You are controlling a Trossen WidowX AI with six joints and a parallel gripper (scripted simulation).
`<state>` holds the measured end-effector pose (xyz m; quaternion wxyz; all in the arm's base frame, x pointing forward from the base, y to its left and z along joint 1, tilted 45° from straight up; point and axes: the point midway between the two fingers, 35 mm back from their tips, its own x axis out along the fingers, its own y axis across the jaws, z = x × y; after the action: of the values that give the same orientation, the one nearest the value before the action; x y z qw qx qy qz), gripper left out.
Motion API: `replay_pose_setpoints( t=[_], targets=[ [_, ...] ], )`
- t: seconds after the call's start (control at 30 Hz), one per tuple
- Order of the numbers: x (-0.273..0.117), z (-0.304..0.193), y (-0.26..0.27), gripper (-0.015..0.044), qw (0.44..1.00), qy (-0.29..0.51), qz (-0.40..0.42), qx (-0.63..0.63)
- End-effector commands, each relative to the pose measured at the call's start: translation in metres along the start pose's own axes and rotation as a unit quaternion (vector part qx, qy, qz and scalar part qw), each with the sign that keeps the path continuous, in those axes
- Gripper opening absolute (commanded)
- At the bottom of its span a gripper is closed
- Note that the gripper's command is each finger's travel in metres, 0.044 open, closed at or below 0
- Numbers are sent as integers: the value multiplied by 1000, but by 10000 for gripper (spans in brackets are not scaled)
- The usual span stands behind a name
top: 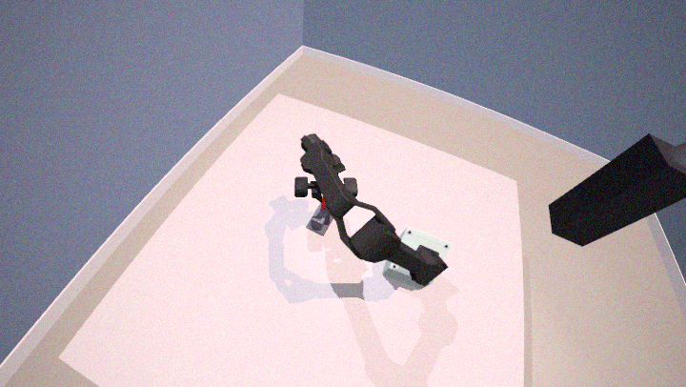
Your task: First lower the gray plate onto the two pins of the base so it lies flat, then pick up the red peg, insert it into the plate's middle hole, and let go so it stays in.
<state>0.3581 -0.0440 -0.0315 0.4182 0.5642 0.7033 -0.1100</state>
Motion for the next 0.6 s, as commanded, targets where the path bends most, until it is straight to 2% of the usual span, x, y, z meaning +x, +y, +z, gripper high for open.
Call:
replay_pose_setpoints(
  t=[0.0, 0.57],
  targets=[
    [0, 0, 0, 0, 1000, 0, 0, 0],
    [0, 1, -3, 0, 1000, 0, 0, 0]
  ],
)
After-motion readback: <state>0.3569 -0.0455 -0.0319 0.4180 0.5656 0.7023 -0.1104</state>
